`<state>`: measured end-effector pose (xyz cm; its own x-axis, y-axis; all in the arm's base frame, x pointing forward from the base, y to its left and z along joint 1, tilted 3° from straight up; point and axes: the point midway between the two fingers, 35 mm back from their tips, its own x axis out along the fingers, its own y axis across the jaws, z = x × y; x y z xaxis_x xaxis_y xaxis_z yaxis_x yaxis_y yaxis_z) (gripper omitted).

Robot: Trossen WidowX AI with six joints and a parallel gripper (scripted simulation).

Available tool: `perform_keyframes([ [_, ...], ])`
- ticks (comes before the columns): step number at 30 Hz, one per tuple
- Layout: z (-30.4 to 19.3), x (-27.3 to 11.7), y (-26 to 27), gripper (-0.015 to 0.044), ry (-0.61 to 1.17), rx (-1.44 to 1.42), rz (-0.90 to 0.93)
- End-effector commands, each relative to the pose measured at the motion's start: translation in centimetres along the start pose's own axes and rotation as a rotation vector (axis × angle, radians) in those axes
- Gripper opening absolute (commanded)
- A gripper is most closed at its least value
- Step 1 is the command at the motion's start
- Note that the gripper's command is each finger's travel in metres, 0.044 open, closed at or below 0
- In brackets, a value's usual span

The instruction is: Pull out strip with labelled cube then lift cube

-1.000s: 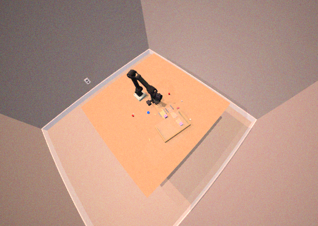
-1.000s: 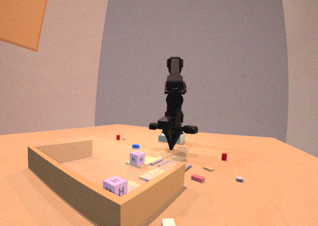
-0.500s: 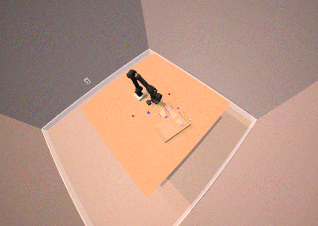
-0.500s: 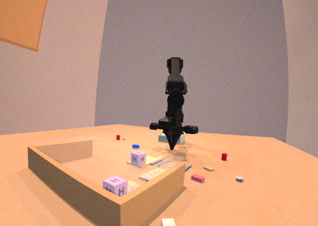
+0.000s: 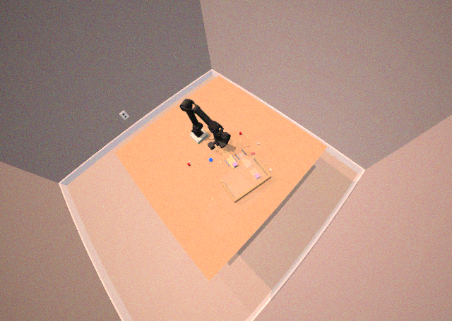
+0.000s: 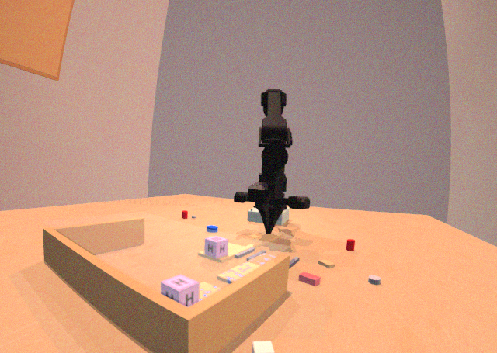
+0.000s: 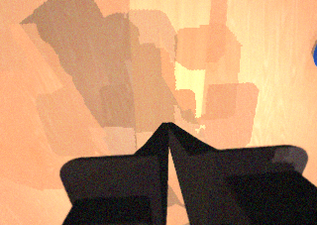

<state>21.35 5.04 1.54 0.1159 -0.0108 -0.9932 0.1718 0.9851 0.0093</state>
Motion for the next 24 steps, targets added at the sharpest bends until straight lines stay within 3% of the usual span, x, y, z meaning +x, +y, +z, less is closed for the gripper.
perform_keyframes([
  [1,0.1,-0.9,0.0,0.0000,0.009,0.000,-0.002],
  [4,0.3,-4.0,0.1,0.0000,0.035,0.001,-0.007],
  [8,0.3,-4.2,0.1,0.0000,0.037,0.001,-0.008],
  [13,2.8,-4.1,-0.2,0.0131,0.034,0.140,-0.011],
  [24,6.9,-4.5,-0.6,0.0420,0.030,0.143,-0.011],
])
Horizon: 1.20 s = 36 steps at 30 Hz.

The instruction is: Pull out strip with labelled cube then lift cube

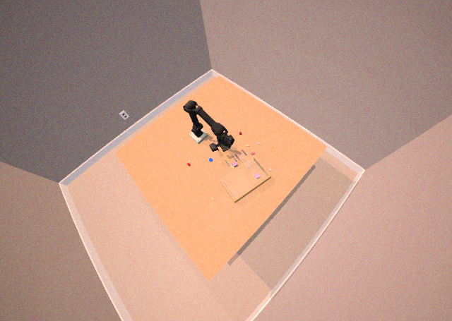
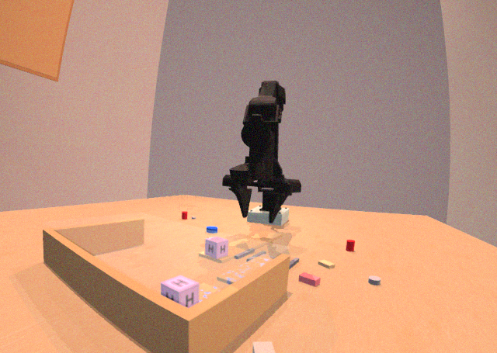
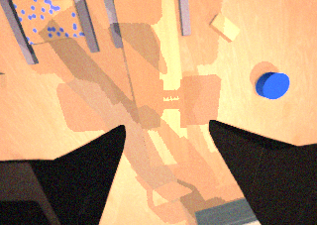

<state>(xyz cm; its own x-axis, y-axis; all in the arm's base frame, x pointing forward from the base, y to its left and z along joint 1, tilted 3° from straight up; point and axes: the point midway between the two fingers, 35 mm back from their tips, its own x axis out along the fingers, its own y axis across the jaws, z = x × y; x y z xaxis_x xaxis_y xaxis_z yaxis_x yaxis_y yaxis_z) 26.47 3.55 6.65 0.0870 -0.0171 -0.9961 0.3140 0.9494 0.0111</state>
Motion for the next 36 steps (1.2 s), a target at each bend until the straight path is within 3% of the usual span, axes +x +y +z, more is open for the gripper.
perform_keyframes([
  [1,1.5,-0.2,0.2,0.0440,0.003,-0.003,0.002],
  [36,15.4,-2.0,2.1,0.0440,-0.010,-0.003,0.003],
])
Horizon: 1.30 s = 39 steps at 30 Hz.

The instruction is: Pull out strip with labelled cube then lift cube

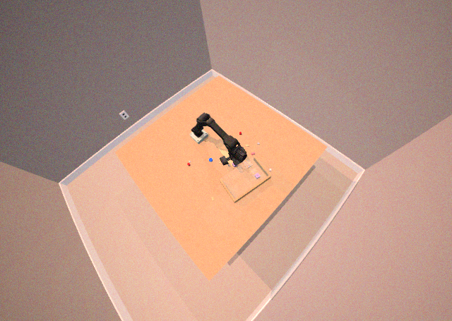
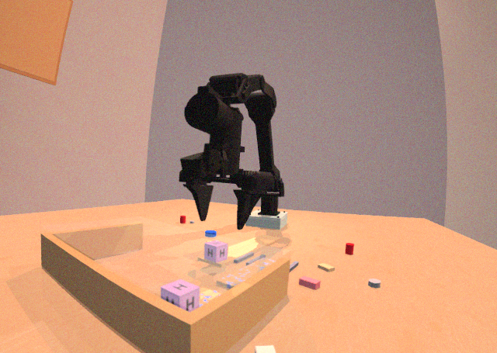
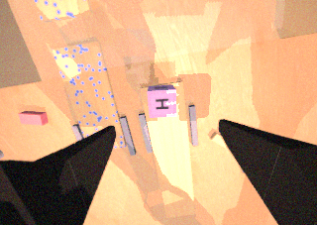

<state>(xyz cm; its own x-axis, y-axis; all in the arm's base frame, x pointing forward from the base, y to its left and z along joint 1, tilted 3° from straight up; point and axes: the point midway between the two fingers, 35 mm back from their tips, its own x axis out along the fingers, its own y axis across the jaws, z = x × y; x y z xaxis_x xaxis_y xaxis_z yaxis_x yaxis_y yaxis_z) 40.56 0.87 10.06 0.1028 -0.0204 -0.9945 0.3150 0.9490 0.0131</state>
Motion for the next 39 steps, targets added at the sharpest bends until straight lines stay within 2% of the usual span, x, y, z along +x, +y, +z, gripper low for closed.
perform_keyframes([
  [1,0.9,0.2,0.2,0.0414,0.006,-0.004,0.002],
  [7,1.0,1.0,0.2,0.0256,0.006,-0.004,0.002],
  [8,1.0,1.2,0.2,0.0250,0.006,-0.004,0.002],
  [39,1.0,5.7,0.2,0.0250,0.006,-0.004,0.001],
])
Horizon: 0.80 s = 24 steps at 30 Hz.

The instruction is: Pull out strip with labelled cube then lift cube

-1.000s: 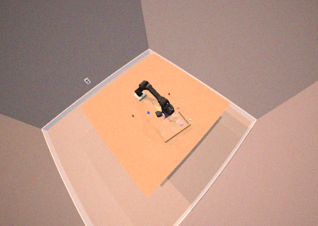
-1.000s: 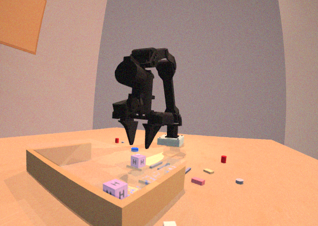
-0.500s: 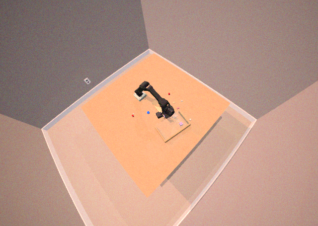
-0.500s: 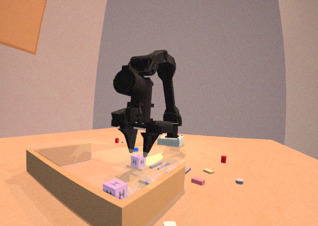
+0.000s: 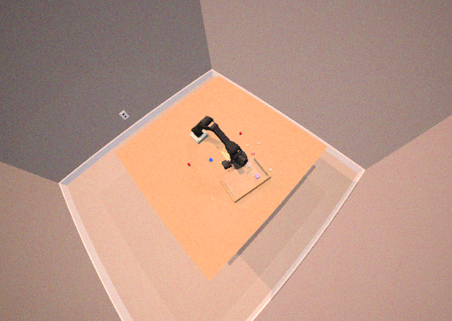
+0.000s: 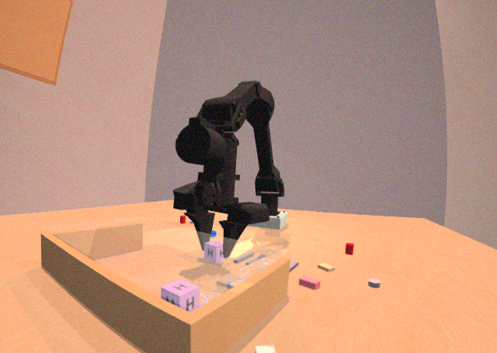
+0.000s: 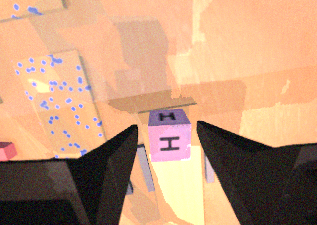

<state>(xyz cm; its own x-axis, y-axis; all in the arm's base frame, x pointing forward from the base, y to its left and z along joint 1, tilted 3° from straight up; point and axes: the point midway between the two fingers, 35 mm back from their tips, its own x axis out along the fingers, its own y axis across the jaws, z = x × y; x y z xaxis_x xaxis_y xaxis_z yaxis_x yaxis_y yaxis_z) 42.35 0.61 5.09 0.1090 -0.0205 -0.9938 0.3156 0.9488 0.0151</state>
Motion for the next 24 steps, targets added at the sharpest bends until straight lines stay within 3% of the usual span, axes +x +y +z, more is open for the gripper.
perform_keyframes([
  [1,-0.3,0.5,0.0,0.0250,0.012,-0.005,0.000],
  [6,-0.3,0.5,0.0,0.0250,0.012,-0.005,0.000],
  [10,-0.1,0.3,0.0,0.0145,0.006,0.000,-0.002],
  [16,-0.1,0.3,0.0,0.0105,0.006,0.000,-0.002],
  [20,-0.3,0.1,-0.1,0.0000,0.006,0.000,-0.002],
  [24,-1.6,-1.0,-0.6,0.0000,0.009,-0.002,-0.002],
])
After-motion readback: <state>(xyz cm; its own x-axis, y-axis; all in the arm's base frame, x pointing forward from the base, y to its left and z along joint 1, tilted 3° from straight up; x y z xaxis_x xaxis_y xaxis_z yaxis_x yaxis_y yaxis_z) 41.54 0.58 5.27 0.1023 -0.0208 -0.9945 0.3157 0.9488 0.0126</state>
